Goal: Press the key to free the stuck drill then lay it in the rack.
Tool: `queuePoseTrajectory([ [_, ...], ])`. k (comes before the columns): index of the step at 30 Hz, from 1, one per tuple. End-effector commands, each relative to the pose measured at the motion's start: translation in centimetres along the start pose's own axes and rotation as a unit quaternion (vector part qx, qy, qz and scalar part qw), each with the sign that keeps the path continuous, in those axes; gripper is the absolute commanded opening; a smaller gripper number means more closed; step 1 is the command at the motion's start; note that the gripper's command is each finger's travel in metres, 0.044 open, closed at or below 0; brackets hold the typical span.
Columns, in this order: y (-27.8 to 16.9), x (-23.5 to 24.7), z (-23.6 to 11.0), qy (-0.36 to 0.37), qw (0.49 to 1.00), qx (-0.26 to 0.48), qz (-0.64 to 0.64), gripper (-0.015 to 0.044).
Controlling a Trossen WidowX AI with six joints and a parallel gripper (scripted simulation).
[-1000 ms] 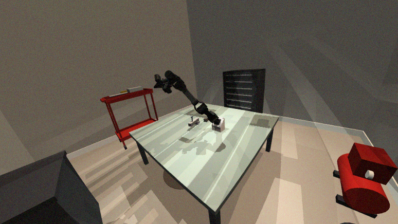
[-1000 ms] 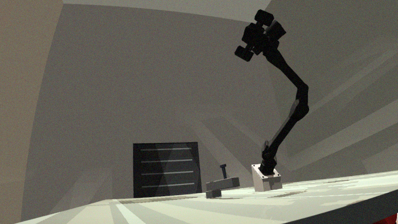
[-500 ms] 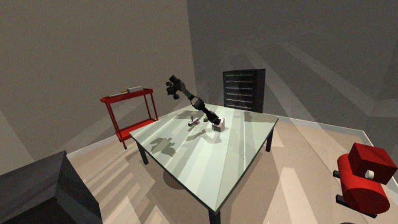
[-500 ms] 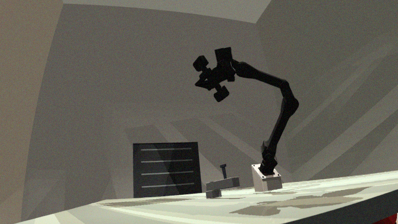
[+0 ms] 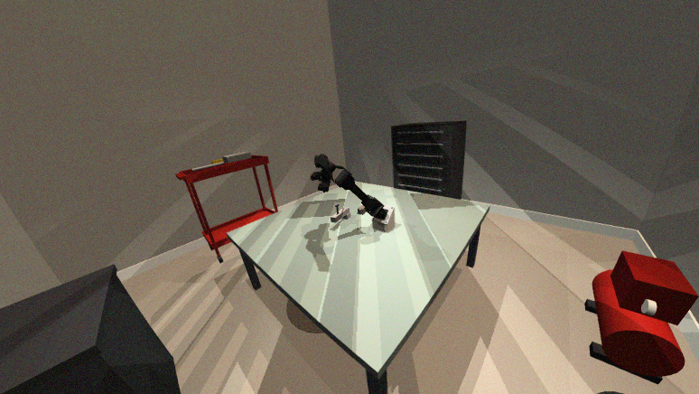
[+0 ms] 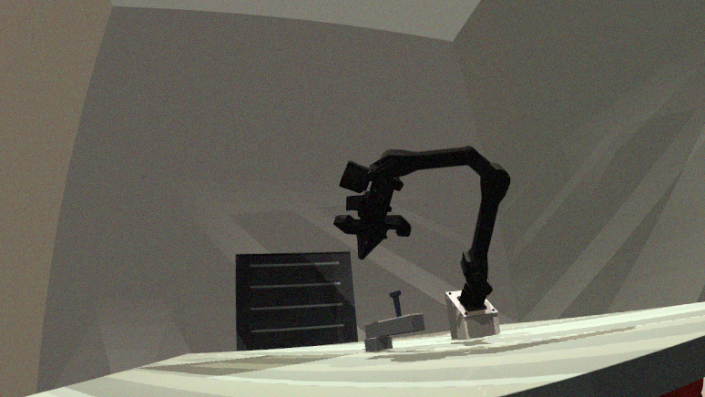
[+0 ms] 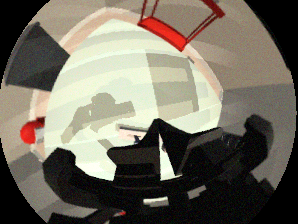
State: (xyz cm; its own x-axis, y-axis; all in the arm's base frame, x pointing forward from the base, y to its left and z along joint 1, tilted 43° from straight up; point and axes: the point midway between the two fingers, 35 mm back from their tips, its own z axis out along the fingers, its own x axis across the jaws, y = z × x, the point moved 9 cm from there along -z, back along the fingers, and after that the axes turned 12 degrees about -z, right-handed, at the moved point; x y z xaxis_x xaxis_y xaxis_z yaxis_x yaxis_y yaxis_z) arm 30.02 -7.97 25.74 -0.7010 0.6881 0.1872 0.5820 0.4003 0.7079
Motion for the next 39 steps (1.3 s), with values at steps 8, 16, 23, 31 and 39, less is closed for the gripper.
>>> queuePoseTrajectory([
  [8,-5.1,2.7,3.9,0.131,0.959,0.147,0.206,0.0],
  [16,-4.9,2.6,3.8,0.128,0.962,0.14,0.199,0.0],
  [23,-5.3,2.9,4.7,0.131,0.959,0.146,0.205,0.0],
  [31,-5.6,3.3,5.3,0.131,0.959,0.146,0.205,0.0],
  [39,-5.5,3.2,5.5,0.131,0.959,0.146,0.205,0.0],
])
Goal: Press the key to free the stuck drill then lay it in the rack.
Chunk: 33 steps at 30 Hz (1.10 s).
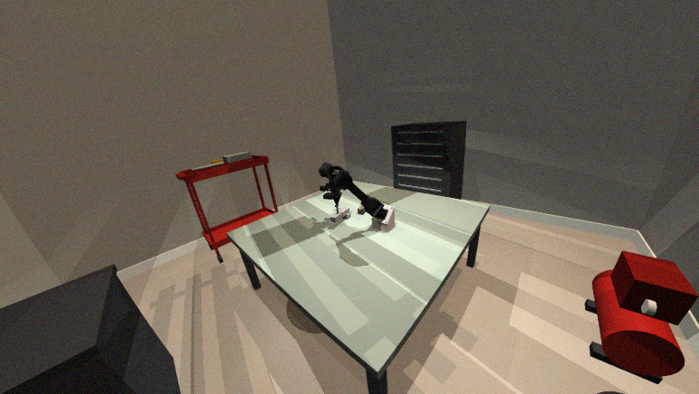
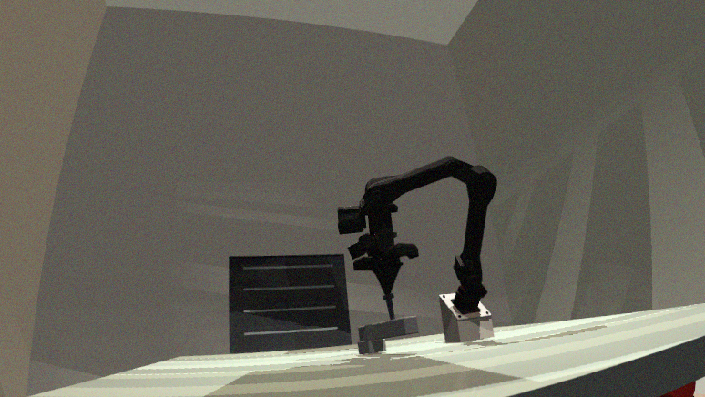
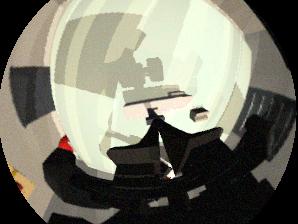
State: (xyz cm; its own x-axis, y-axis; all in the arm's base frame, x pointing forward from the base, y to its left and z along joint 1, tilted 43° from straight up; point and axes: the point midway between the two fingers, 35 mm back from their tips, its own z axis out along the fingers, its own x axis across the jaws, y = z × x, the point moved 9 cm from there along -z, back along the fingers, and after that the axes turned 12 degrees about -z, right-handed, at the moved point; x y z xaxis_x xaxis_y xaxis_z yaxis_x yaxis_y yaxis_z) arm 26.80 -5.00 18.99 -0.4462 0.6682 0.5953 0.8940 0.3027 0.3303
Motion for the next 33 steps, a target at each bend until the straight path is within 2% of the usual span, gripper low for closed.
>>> queuePoseTrajectory([
  [1,0.08,0.0,0.54,0.004,1.0,0.004,0.001,0.0],
  [33,-0.31,0.27,1.5,0.004,1.0,0.004,0.001,0.0],
])
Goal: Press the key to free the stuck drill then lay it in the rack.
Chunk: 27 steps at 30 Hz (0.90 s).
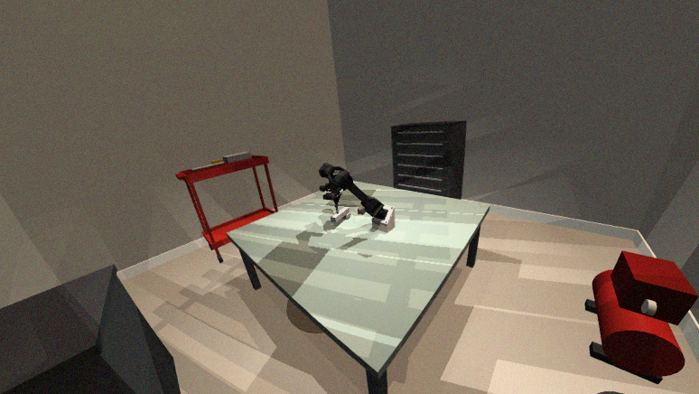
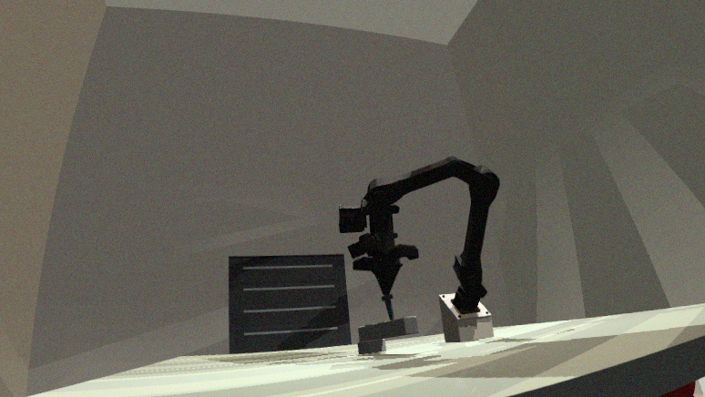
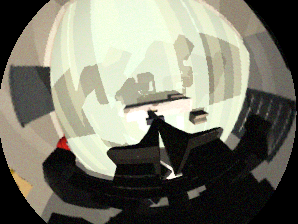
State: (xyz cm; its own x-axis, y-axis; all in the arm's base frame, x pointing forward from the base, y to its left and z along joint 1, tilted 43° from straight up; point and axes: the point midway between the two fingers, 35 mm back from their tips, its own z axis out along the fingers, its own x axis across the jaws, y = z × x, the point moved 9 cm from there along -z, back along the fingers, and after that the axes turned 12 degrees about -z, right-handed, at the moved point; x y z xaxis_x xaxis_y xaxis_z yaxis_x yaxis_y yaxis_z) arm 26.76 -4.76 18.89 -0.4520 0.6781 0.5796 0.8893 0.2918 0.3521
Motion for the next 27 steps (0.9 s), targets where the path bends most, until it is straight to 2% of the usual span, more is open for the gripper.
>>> queuePoseTrajectory([
  [1,-0.4,0.2,1.3,0.013,1.0,0.016,0.005,0.0],
  [27,-0.5,0.4,2.7,0.013,1.0,0.015,0.005,0.0],
])
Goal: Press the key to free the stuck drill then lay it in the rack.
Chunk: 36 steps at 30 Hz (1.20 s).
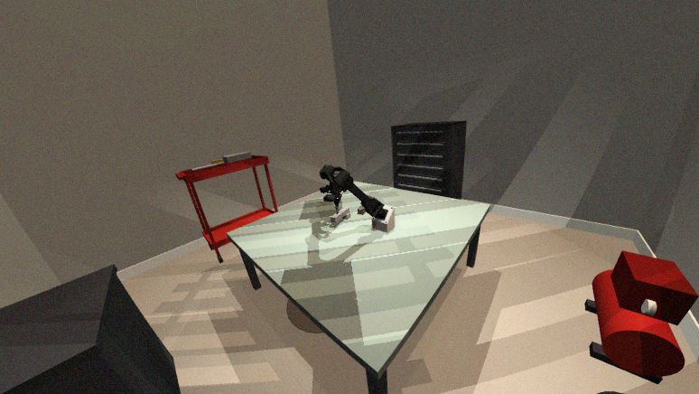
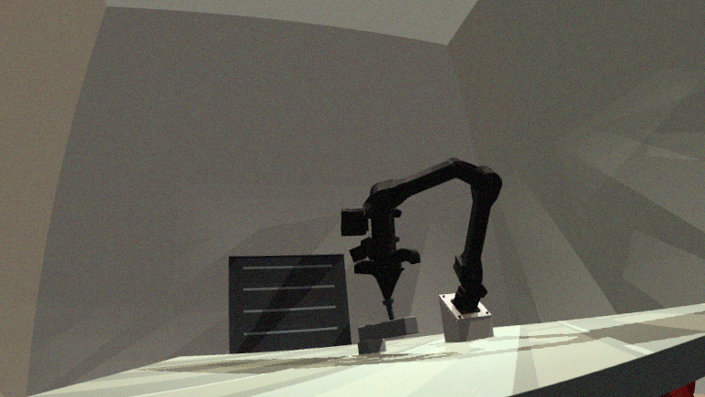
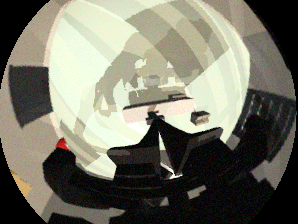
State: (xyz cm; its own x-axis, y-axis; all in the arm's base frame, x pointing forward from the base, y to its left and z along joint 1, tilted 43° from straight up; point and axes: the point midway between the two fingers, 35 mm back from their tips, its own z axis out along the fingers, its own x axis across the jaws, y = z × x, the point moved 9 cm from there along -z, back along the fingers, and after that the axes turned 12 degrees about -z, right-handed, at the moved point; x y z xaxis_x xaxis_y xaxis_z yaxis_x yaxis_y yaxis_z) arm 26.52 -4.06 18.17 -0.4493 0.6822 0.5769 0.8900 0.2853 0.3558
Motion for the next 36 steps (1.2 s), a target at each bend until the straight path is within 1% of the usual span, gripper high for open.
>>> queuePoseTrajectory([
  [1,-0.3,0.2,1.7,0.015,1.0,0.019,0.003,0.0],
  [2,-0.3,0.2,1.8,0.015,1.0,0.019,0.003,0.0],
  [5,0.0,0.0,0.7,0.014,1.0,0.019,0.003,0.0079],
  [12,0.6,-0.5,-5.4,0.014,1.0,0.02,0.004,0.0263],
  [16,0.6,-0.5,-5.6,0.015,1.0,0.02,0.004,0.0367],
  [17,0.4,-0.3,-4.7,0.011,1.0,0.013,-0.004,0.0394],
  [19,0.5,-1.6,-4.0,0.012,0.998,0.013,-0.064,0.044],
  [23,0.2,-5.5,-1.7,0.014,0.969,0.012,-0.248,0.044],
  [25,-0.2,-7.4,-0.5,0.016,0.941,0.011,-0.337,0.044],
  [28,-0.9,-10.0,1.4,0.018,0.887,0.01,-0.461,0.044],
  [36,-2.2,-13.3,4.2,0.021,0.785,0.007,-0.619,0.044],
])
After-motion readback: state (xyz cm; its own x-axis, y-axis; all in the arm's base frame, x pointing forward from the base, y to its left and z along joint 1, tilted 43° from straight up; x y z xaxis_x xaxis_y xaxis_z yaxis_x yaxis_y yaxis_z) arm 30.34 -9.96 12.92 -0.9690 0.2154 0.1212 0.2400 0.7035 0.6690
